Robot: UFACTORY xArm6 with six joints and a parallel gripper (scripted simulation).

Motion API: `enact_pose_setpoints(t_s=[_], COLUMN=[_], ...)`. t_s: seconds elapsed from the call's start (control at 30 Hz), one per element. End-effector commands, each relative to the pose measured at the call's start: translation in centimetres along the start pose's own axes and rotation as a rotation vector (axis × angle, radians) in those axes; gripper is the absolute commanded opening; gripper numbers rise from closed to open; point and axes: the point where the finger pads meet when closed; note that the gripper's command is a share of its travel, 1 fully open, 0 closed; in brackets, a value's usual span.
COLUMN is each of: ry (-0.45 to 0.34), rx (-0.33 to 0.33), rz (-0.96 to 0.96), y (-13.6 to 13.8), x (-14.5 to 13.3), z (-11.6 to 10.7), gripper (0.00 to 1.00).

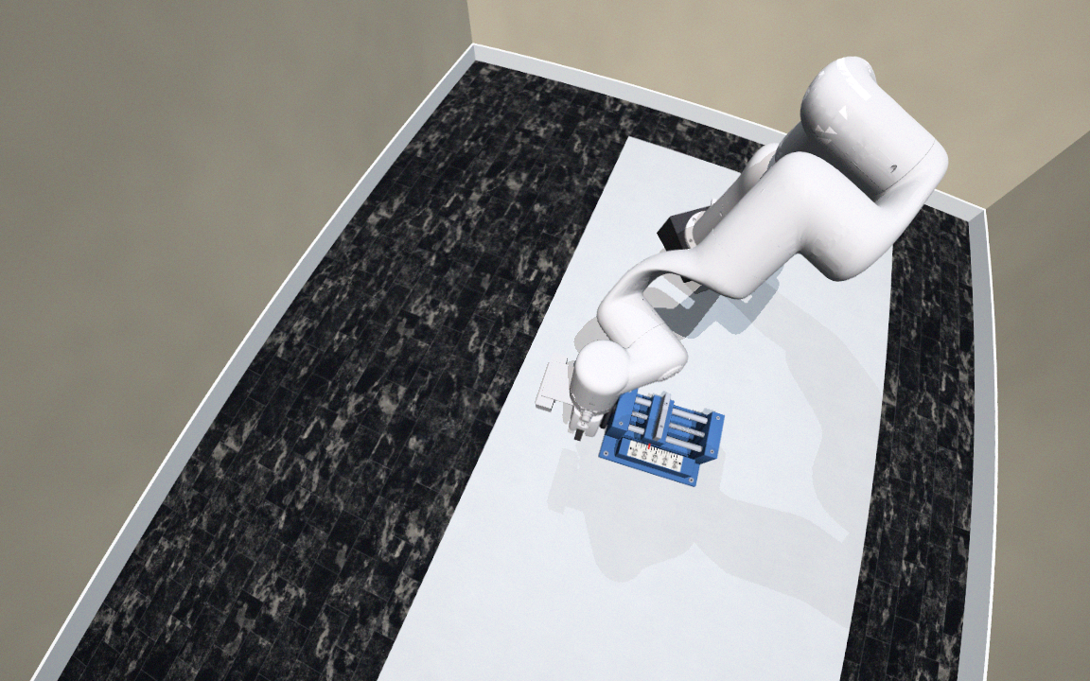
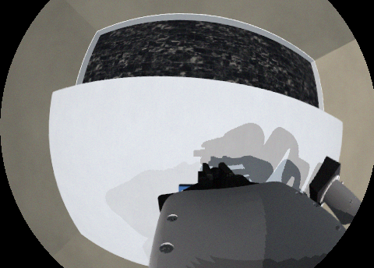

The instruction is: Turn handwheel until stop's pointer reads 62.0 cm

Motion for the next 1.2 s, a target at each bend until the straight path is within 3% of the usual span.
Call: enact_pose_setpoints(t_s=[0.0, 1.17], ry=[0.001, 0.001], rx=[0.001, 0.001], rz=[0.0, 0.0], y=[0.0, 1.7], x=[0.0, 0.5], z=[-0.2, -2.6], gripper=[0.06, 0.06])
Point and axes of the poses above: the point where the finger pads meet when closed, its own z axis out along the fingers, its own y axis across the jaws, x = y × z, and after that the axes turned 14 degrees about z, right-handed
